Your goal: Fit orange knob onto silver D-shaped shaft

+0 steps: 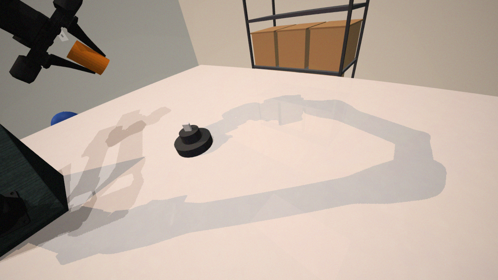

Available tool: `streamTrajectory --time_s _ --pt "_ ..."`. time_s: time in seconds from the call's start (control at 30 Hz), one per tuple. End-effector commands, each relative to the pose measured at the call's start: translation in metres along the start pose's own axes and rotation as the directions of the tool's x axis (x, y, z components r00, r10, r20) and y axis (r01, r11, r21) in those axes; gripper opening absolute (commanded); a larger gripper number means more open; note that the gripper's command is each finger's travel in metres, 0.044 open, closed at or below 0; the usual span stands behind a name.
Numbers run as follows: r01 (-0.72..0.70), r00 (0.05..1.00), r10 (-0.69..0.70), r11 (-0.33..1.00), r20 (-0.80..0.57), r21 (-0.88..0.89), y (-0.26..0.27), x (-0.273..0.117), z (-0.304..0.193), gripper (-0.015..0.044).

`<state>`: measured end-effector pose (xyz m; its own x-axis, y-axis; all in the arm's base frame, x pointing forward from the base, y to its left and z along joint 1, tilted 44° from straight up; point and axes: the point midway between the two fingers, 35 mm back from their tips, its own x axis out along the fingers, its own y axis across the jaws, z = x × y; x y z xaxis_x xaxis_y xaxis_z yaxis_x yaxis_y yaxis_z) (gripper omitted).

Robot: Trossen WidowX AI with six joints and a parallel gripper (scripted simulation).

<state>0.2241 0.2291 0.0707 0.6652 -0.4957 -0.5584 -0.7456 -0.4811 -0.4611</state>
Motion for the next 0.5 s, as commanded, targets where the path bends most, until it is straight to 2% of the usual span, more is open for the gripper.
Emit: streamTrajectory --time_s 0.0,0.47 --pt "-0.106 0.994 0.106 0.994 0.005 0.013 0.000 0.006 0.000 0.0000" --pt "-0.449 0.893 0.449 0.893 0.008 0.012 0.008 0.036 0.000 0.0000"
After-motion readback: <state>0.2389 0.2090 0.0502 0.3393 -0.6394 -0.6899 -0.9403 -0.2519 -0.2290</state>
